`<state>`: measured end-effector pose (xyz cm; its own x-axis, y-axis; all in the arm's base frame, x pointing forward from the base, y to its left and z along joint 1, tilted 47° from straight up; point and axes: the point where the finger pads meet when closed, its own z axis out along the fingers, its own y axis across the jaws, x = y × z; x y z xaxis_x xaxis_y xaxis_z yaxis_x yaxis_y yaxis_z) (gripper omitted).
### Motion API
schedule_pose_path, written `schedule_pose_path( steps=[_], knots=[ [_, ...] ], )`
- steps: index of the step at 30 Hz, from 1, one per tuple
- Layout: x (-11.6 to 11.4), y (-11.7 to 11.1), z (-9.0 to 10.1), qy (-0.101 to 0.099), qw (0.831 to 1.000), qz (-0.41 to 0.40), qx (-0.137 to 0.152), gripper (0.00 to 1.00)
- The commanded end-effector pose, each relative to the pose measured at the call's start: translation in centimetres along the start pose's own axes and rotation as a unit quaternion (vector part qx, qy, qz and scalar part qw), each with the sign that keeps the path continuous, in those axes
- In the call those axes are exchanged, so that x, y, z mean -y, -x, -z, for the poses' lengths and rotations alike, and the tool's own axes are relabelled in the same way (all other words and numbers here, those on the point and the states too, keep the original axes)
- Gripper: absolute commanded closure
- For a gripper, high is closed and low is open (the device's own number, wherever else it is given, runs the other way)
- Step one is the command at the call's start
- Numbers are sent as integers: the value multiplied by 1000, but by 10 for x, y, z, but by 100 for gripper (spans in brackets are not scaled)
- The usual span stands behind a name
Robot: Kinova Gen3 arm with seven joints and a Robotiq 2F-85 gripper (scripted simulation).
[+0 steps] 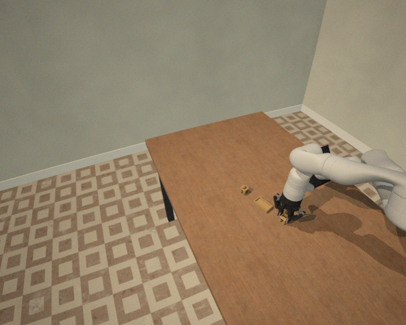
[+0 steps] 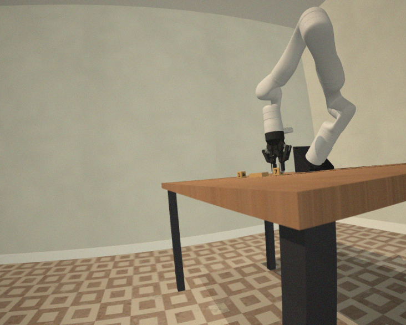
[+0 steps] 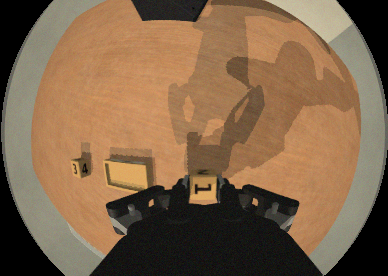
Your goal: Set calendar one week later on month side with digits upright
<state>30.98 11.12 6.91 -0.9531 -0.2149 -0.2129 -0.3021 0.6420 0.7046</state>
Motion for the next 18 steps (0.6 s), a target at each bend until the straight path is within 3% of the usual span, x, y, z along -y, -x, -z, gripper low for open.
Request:
schedule_pose_path(
  steps=[1,6,18],
  knots=[
    [0,0,1,0,1000,0,1,74],
    [0,0,1,0,1000,0,1,74],
    [0,0,1,0,1000,0,1,58]
  ],
)
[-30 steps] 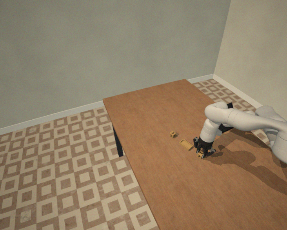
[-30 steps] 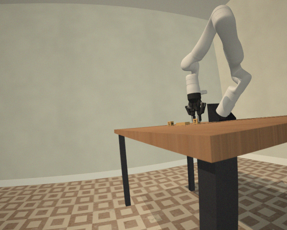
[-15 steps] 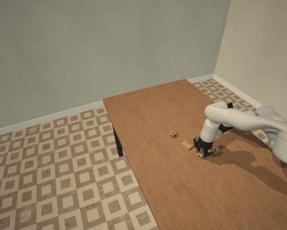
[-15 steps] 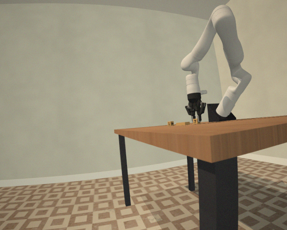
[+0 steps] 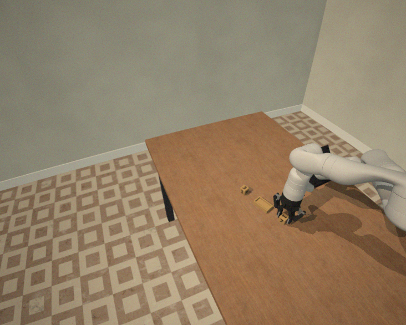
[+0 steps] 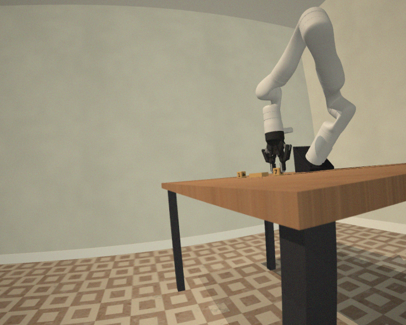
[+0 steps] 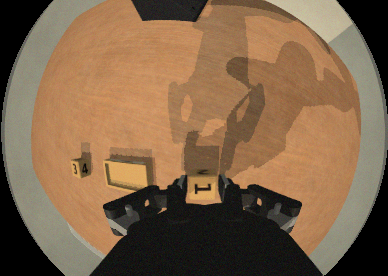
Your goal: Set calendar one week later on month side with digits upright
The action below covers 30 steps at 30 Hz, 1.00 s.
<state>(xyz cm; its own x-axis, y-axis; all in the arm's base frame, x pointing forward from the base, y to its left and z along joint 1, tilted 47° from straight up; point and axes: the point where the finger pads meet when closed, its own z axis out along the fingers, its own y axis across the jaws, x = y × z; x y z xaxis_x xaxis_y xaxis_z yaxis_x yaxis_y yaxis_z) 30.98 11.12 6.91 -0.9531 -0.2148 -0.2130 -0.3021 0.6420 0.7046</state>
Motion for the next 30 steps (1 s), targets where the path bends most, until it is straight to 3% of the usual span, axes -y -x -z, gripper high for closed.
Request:
schedule_pose_path(
  steps=[1,14,22,30],
  knots=[
    [0,0,0,0,1000,0,1,54],
    [0,0,1,0,1000,0,1,54],
    [0,0,14,0,1000,0,1,54],
    [0,0,54,0,1000,0,1,54]
  ],
)
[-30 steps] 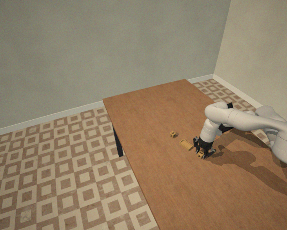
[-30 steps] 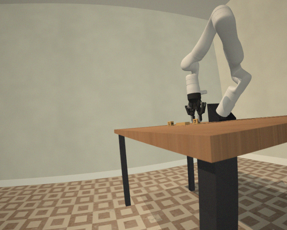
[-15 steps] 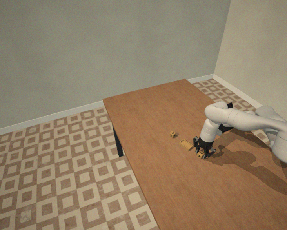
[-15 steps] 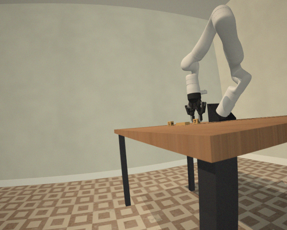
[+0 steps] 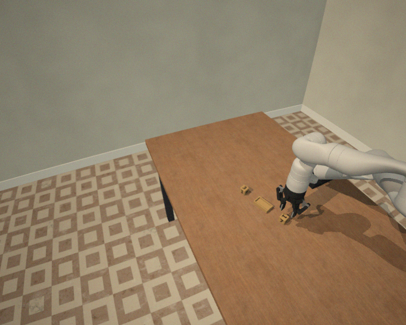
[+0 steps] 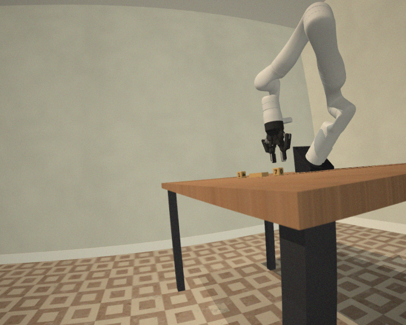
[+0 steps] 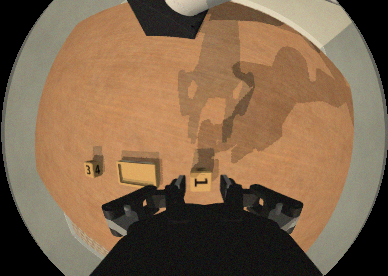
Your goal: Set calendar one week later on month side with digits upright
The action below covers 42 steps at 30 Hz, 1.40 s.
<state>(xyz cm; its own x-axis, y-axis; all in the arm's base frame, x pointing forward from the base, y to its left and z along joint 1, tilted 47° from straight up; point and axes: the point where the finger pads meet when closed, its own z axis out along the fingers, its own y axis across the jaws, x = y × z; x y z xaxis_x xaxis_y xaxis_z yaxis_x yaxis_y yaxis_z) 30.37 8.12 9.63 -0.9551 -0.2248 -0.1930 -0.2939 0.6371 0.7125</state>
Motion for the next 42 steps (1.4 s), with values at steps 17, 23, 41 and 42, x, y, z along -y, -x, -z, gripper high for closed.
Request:
schedule_pose_path(
  steps=[17,23,41,42],
  knots=[
    [1,6,50,-5,1000,4,11,0],
    [1,6,50,-5,1000,4,11,0],
    [2,6,50,-5,1000,3,11,0],
    [2,6,50,-5,1000,3,11,0]
  ],
)
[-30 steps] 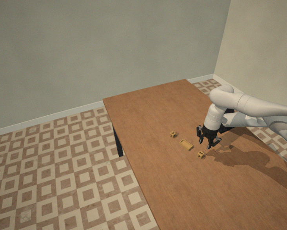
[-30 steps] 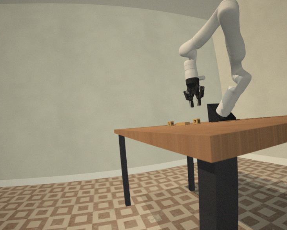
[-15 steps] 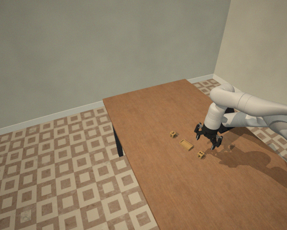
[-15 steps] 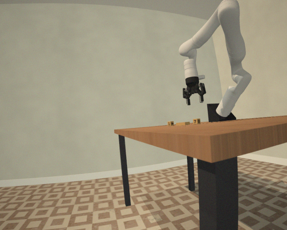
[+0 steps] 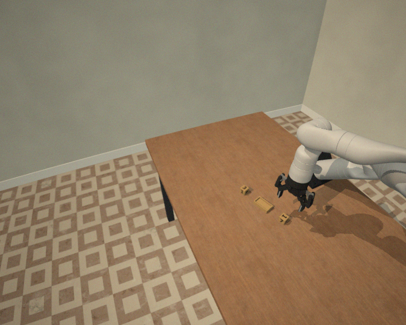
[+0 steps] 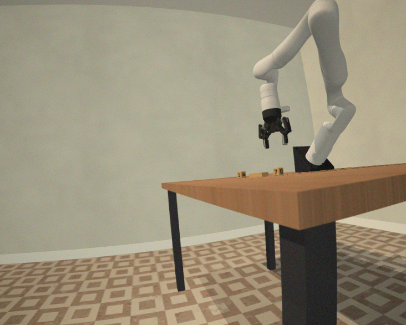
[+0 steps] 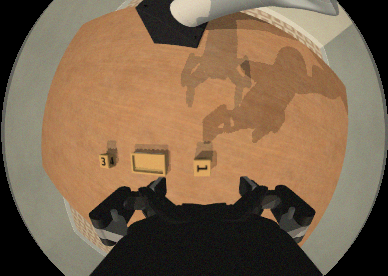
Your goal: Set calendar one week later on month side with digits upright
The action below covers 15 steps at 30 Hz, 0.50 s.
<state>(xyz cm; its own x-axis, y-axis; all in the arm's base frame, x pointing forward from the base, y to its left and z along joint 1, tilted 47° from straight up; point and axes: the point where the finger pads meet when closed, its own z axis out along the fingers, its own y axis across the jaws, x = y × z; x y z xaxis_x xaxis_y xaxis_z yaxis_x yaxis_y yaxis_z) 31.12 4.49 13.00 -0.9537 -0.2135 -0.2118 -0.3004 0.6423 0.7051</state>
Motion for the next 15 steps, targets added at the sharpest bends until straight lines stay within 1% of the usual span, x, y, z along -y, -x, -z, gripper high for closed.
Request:
schedule_pose_path(
  steps=[1,15],
  knots=[
    [0,0,1,0,1000,0,1,0],
    [5,2,1,0,999,-32,2,0]
  ],
)
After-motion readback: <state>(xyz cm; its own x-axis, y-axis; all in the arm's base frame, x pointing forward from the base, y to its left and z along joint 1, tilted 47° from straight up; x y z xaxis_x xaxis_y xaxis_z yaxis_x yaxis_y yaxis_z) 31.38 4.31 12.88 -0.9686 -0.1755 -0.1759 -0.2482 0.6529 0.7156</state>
